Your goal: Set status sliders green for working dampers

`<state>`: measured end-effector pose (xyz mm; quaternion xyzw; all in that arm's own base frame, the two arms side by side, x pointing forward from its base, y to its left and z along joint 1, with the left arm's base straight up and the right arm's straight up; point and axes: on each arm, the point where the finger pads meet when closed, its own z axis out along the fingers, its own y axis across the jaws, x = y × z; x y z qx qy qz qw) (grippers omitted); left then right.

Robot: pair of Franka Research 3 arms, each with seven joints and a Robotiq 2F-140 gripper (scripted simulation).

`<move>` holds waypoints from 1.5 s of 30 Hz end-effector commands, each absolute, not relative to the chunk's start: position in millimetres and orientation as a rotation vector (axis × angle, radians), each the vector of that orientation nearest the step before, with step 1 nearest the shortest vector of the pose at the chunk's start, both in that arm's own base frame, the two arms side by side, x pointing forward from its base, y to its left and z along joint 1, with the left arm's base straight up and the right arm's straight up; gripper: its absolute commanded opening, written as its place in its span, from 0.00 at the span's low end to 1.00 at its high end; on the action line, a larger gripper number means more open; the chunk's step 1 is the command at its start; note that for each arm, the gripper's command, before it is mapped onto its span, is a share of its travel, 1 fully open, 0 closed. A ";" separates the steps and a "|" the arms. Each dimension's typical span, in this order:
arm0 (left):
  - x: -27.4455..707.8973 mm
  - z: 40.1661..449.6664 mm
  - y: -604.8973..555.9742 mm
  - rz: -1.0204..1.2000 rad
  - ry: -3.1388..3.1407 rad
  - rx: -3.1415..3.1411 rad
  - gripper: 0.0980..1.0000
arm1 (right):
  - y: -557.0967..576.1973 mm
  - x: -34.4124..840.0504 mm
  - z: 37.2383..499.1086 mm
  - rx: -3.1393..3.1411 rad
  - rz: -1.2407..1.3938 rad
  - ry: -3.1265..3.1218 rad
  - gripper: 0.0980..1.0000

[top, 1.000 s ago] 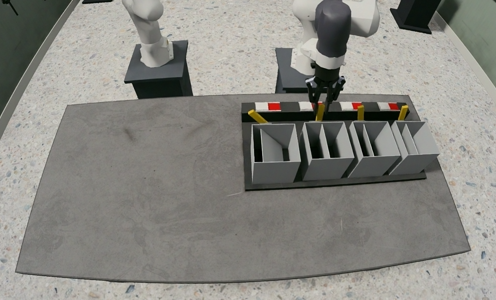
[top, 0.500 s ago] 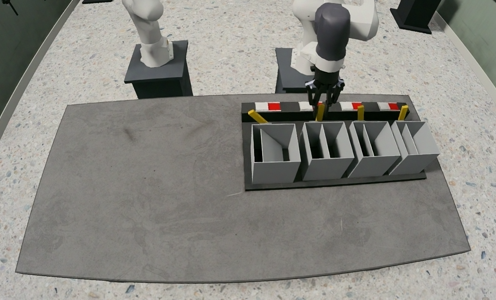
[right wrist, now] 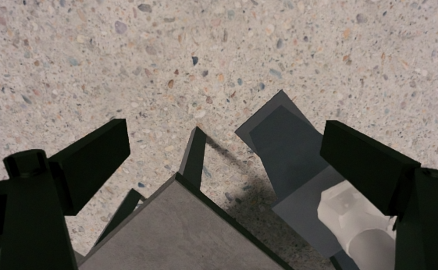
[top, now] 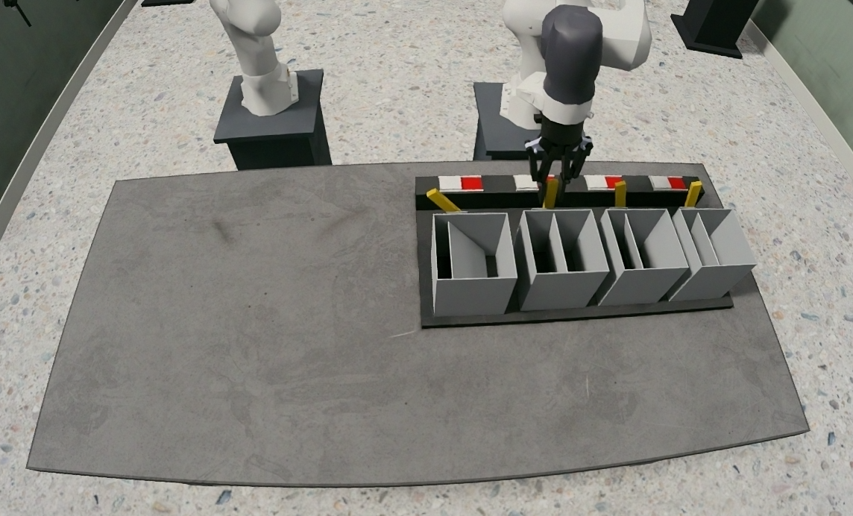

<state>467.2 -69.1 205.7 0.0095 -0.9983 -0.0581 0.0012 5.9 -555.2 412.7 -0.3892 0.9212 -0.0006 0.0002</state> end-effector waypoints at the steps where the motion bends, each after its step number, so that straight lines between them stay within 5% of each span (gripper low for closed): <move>1: 467.9 204.5 -67.7 -0.186 -3.134 0.039 0.23 | -554.5 5.7 413.0 -1.217 0.000 2.896 1.00; 21: 467.9 204.5 -67.7 -0.186 -3.134 0.039 0.23 | -554.5 5.7 413.0 -1.217 0.000 2.896 1.00; 22: 467.9 204.5 -67.7 -0.186 -3.134 0.039 0.11 | -554.5 5.7 413.0 -1.217 0.000 2.896 1.00; 45: 467.9 204.5 -67.7 -0.186 -3.134 0.039 0.11 | -554.5 5.7 413.0 -1.217 0.000 2.896 1.00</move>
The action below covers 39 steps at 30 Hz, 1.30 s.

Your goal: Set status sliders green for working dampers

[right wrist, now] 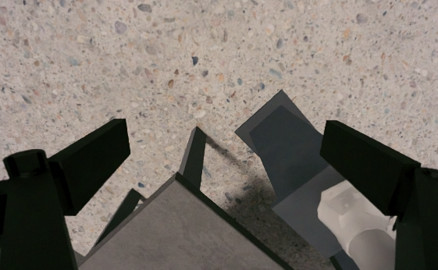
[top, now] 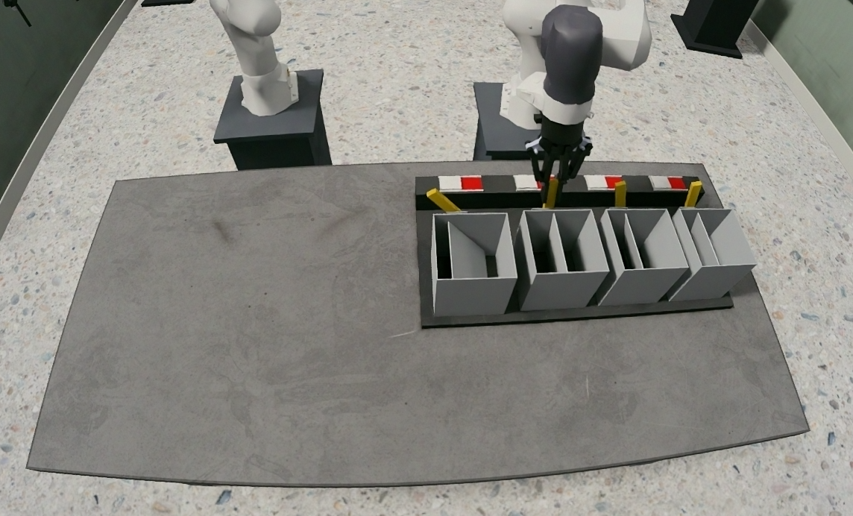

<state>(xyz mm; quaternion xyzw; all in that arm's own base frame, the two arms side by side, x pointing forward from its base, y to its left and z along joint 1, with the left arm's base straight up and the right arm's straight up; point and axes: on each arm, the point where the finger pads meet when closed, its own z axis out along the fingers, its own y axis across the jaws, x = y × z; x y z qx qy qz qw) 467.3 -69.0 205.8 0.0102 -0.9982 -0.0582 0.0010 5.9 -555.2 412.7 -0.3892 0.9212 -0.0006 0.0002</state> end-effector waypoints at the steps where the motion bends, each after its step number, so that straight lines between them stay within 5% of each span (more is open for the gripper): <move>1: 467.9 204.5 -67.7 -0.186 -3.134 0.039 0.11 | -554.5 5.7 413.0 -1.217 0.000 2.896 1.00; 39: 468.0 203.7 -73.1 -0.267 -3.128 0.039 0.11 | -554.5 5.7 413.0 -1.217 0.000 2.896 1.00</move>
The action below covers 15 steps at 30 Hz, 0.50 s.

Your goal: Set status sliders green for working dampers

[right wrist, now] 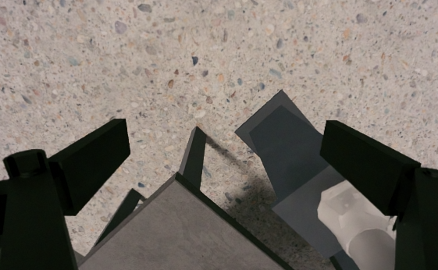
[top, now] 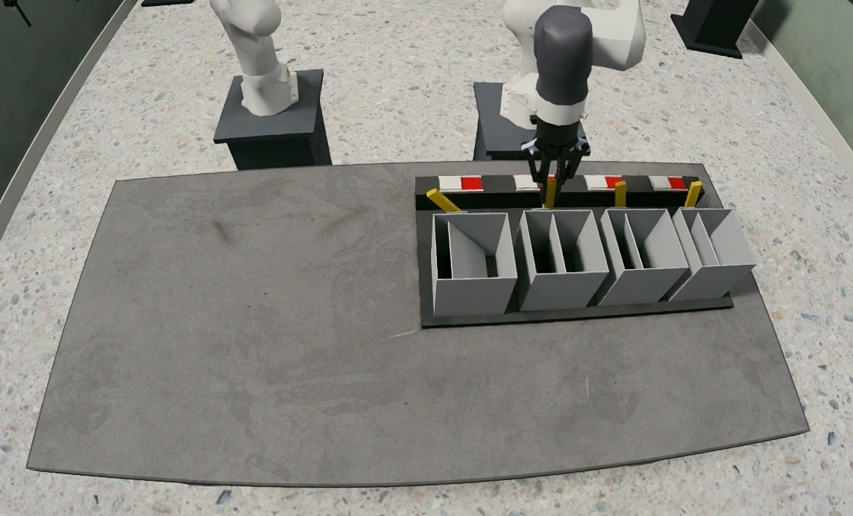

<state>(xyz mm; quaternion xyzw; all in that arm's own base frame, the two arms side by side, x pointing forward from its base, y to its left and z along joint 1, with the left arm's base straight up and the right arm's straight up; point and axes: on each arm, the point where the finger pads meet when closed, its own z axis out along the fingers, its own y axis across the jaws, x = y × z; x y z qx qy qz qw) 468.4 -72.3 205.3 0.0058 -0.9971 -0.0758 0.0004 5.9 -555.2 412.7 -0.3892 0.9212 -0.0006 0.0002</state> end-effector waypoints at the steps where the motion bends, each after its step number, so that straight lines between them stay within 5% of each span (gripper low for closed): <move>1: 468.0 203.6 -73.6 -0.275 -3.127 0.039 0.11 | -554.5 5.7 413.0 -1.217 0.000 2.896 1.00; 15: 468.2 201.7 -82.3 -0.407 -3.112 0.039 0.11 | -554.5 5.7 413.0 -1.217 0.000 2.896 1.00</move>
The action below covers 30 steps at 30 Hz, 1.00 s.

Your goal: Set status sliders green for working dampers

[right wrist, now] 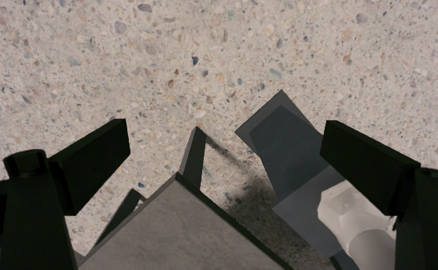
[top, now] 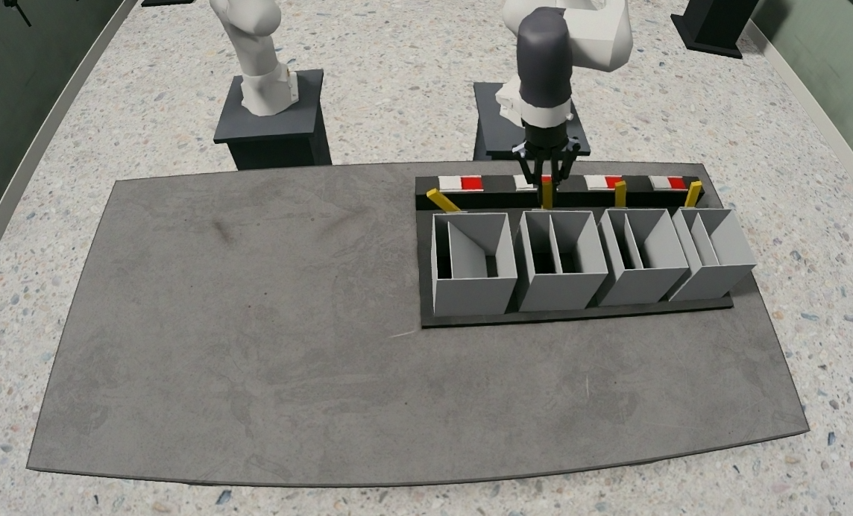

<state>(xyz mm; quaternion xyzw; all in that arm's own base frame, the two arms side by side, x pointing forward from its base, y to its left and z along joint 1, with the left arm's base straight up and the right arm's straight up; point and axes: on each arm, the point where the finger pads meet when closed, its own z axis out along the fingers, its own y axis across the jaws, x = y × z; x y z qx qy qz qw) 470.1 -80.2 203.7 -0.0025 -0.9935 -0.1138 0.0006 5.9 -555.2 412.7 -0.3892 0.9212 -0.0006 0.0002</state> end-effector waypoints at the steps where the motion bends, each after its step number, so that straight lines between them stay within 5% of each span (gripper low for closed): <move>1: 468.3 201.4 -83.2 -0.420 -3.110 0.039 0.11 | -554.5 5.7 413.0 -1.217 0.000 2.896 1.00; 30: 468.8 192.9 -104.7 -0.758 -3.042 0.038 0.11 | -554.5 5.7 413.0 -1.217 0.000 2.896 1.00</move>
